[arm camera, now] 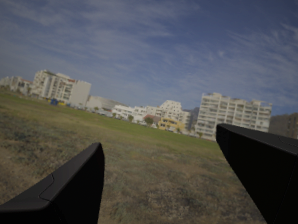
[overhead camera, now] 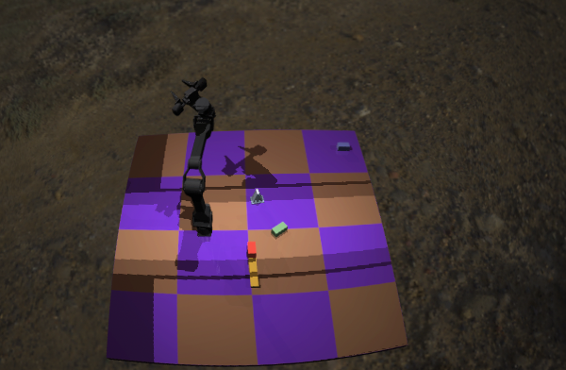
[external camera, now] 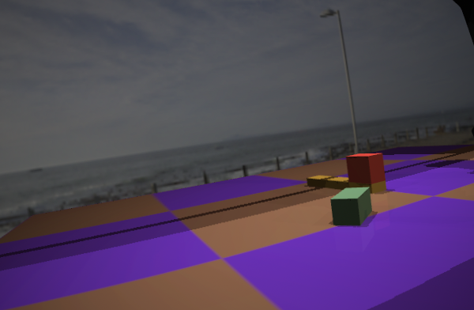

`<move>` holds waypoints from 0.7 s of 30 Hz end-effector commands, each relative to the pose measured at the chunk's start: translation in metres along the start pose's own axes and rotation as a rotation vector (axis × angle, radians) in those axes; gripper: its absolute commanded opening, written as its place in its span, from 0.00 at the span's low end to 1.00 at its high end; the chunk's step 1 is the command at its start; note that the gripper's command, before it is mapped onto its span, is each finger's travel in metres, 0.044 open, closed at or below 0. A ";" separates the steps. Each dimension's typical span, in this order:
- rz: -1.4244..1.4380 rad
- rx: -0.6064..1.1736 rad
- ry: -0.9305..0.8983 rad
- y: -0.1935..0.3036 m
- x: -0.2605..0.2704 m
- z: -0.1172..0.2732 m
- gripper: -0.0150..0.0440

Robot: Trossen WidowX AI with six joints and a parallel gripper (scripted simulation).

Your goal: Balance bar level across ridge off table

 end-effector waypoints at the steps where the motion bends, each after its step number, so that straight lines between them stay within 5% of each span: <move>1: -0.030 0.028 0.083 0.003 -0.014 0.012 0.79; 21: -0.244 0.184 0.561 0.029 -0.083 0.099 0.79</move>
Point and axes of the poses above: the point midway between the two fingers, 35 mm back from their tips, its own z axis back along the fingers, its own x axis across the jaws, y = z × x, the point moved 8 cm from there along z, back along the fingers, and after that the axes turned 6 degrees about -z, right-handed, at the moved point
